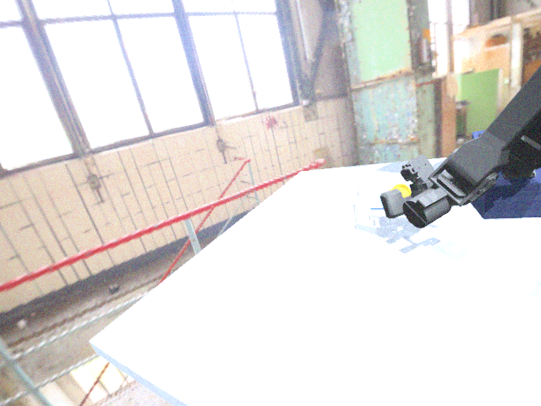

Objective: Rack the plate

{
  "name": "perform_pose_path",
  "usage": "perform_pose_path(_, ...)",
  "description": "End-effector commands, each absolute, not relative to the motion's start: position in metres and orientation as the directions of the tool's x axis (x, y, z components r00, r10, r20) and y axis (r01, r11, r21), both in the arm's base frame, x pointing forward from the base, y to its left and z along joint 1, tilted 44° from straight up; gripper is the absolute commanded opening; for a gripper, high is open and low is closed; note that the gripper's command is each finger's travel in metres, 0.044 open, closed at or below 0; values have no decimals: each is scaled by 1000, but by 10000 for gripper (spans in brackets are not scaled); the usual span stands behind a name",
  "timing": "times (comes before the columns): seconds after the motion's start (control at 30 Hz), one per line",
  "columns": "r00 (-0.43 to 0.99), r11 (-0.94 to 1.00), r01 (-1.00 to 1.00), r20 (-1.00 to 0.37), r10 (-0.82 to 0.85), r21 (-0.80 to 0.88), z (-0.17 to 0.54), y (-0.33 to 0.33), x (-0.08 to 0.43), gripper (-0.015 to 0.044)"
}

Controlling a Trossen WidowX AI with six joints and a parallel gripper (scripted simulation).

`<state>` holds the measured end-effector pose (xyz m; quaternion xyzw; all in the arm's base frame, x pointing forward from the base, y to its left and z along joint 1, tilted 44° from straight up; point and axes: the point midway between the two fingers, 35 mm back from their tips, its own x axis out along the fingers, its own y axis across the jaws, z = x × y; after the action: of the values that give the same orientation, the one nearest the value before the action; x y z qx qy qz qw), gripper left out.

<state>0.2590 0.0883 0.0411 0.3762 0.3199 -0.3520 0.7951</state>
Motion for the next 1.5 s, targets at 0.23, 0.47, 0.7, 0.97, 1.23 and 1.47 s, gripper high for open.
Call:
perform_pose_path(0.23, 727, 566, 666, -596, -342, 487, 52, 103, 254, 0)
perform_pose_path(0.47, 820, 611, 564, -465, -334, 555, 63, 112, 246, 0)
perform_pose_path(0.7, 881, 637, 473, -349, -320, 609, 73, 119, 237, 0)
perform_pose_path(0.97, 885, 639, 465, -339, -319, 613, 74, 119, 236, 0)
perform_pose_path(1.23, 884, 640, 467, -342, -318, 611, 62, 127, 242, 0)
perform_pose_path(1.47, 884, 639, 467, -342, -319, 612, 49, 131, 249, 0)
